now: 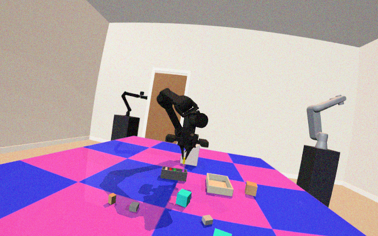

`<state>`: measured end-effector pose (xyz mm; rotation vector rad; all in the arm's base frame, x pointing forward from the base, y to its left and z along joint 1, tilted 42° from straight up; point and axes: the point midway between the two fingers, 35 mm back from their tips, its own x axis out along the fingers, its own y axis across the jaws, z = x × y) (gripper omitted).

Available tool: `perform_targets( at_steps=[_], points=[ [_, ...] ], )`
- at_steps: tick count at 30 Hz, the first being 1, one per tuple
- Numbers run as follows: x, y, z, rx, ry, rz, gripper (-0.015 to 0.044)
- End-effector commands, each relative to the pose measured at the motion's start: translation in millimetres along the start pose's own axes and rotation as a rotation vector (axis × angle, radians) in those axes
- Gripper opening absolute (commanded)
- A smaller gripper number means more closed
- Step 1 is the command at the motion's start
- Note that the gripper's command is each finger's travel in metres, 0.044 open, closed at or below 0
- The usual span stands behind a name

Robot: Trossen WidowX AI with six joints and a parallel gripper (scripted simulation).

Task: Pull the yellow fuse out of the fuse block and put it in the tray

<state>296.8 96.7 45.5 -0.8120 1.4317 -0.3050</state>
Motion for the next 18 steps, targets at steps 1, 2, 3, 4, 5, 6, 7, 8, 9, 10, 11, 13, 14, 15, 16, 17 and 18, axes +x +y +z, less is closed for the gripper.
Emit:
perform_targets(
  at_steps=[1,2,3,4,5,6,7,8,9,10,11,13,14,15,16,17,18],
  points=[
    [-3,21,8,-0.004,-0.002,0.006,0.0000],
    [-4,27,10,-0.004,-0.002,0.007,0.0000],
    [-4,32,12,-0.004,-0.003,0.008,0.0000],
    [-4,37,14,-0.004,-0.003,0.008,0.0000],
    [-5,43,15,-0.004,-0.003,0.009,0.0000],
    [-5,48,17,-0.004,-0.003,0.010,0.0000],
    [-5,53,18,-0.004,-0.003,0.010,0.0000],
    [-5,59,20,-0.004,-0.003,0.011,0.0000],
    [-6,65,21,-0.004,-0.003,0.011,0.0000],
    [-6,70,22,-0.004,-0.004,0.011,0.0000],
    [-6,76,23,-0.004,-0.004,0.012,0.0000],
    [-6,87,25,-0.004,-0.004,0.012,0.0000],
    [-6,93,26,-0.004,-0.004,0.012,0.0000],
    [-6,99,27,-0.004,-0.003,0.012,0.0000],
    [-5,104,27,-0.003,-0.003,0.012,0.0000],
    [-5,110,28,-0.003,-0.003,0.012,0.0000],
    [-5,116,28,-0.003,-0.003,0.012,0.0000]
  ],
)
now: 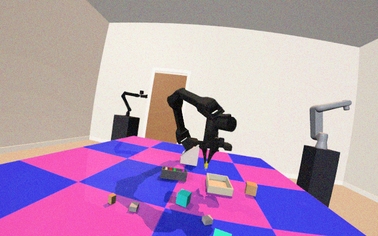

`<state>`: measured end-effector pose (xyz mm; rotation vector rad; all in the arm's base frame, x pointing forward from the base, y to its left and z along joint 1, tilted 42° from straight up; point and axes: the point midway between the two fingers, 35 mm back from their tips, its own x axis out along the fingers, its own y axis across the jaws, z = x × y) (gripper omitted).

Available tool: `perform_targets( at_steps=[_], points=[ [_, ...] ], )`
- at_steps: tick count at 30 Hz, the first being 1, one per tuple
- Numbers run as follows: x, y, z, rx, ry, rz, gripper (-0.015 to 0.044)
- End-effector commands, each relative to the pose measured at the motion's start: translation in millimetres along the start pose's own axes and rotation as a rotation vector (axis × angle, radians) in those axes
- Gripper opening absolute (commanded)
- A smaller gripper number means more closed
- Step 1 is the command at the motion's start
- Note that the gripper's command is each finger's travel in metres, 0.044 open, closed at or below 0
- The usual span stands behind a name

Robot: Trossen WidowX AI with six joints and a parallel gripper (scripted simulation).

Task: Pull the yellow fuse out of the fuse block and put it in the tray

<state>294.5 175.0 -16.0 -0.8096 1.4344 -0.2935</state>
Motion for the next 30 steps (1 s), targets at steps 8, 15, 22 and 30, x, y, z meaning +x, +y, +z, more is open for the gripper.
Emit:
perform_targets(
  at_steps=[8,15,22,30],
  points=[
    [3,66,2,0.004,0.000,-0.002,0.0000],
    [6,70,2,0.005,0.000,-0.002,0.0000],
    [17,70,2,0.005,0.000,-0.003,0.0000],
    [30,70,2,0.005,0.000,-0.003,0.0000]
  ],
)
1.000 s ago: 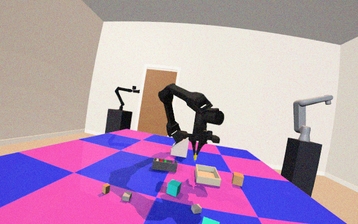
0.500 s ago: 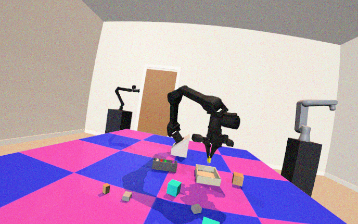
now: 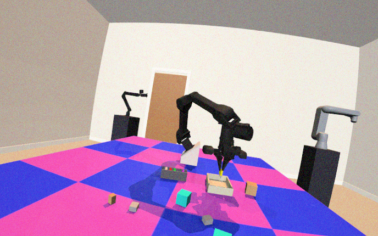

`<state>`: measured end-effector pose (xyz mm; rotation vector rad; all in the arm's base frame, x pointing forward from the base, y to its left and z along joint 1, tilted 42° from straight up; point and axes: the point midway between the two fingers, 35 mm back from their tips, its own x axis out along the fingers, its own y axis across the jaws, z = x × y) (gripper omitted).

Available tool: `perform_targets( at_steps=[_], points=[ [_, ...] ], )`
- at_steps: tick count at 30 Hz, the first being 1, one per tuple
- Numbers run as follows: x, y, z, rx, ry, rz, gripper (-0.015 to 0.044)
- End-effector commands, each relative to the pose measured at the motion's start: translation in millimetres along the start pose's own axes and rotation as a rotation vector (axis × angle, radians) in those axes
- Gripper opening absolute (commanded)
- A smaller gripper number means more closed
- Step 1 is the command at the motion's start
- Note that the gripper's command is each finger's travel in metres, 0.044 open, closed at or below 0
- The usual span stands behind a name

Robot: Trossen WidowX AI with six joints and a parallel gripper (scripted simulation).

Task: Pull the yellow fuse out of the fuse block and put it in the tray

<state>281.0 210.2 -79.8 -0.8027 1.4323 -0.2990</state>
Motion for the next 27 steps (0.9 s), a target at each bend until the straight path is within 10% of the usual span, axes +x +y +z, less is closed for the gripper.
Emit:
perform_targets(
  at_steps=[1,11,23,27],
  points=[
    [8,0,0,-0.003,0.000,-0.003,0.0000],
    [20,-1,-1,-0.003,0.000,-0.004,0.0000],
    [17,-1,-1,0.000,0.001,-0.001,0.0315],
    [-17,0,-1,-0.003,0.000,-0.002,0.0330]
  ],
)
